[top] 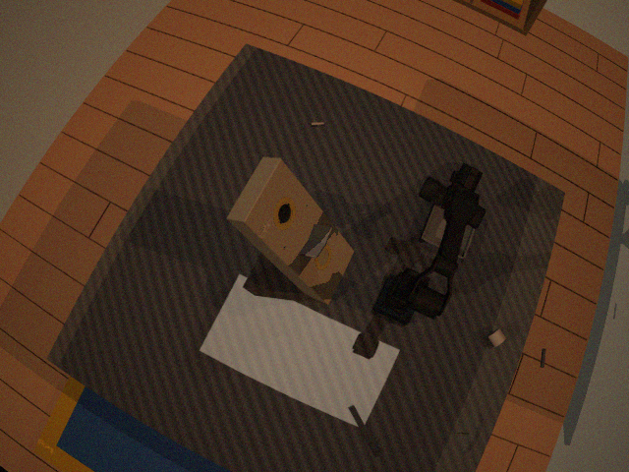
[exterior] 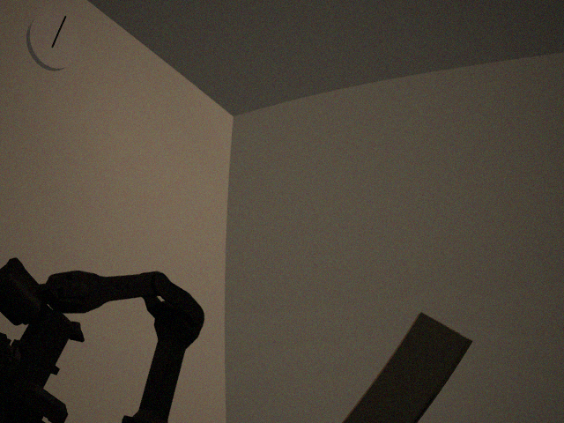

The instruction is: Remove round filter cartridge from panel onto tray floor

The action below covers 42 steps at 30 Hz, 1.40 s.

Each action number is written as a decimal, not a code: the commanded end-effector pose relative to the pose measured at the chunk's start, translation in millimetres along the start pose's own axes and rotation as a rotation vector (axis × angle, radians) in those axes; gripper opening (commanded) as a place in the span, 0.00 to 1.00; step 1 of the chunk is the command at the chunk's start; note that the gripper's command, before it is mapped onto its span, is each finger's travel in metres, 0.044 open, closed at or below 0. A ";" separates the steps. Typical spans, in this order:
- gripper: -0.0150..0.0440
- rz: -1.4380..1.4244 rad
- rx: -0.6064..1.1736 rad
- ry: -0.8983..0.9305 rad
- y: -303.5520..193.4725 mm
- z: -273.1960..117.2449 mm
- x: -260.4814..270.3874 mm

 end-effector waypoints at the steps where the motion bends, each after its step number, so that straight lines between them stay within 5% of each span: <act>1: 0.25 0.044 -0.008 -0.026 -6.6 8.7 -15.2; 30: 0.25 0.147 -0.008 -0.091 -63.9 92.2 -48.5; 42: 0.79 0.153 0.001 -0.095 -62.8 88.9 -48.8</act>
Point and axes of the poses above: the point midway between the two fingers, 35 mm back from their tips, its own z axis out along the fingers, its own x axis across the jaws, y = z × x, the point moved 1 cm from there along -z, back along the fingers, and after that the axes turned 1 degree about z, right-handed, at the moved point
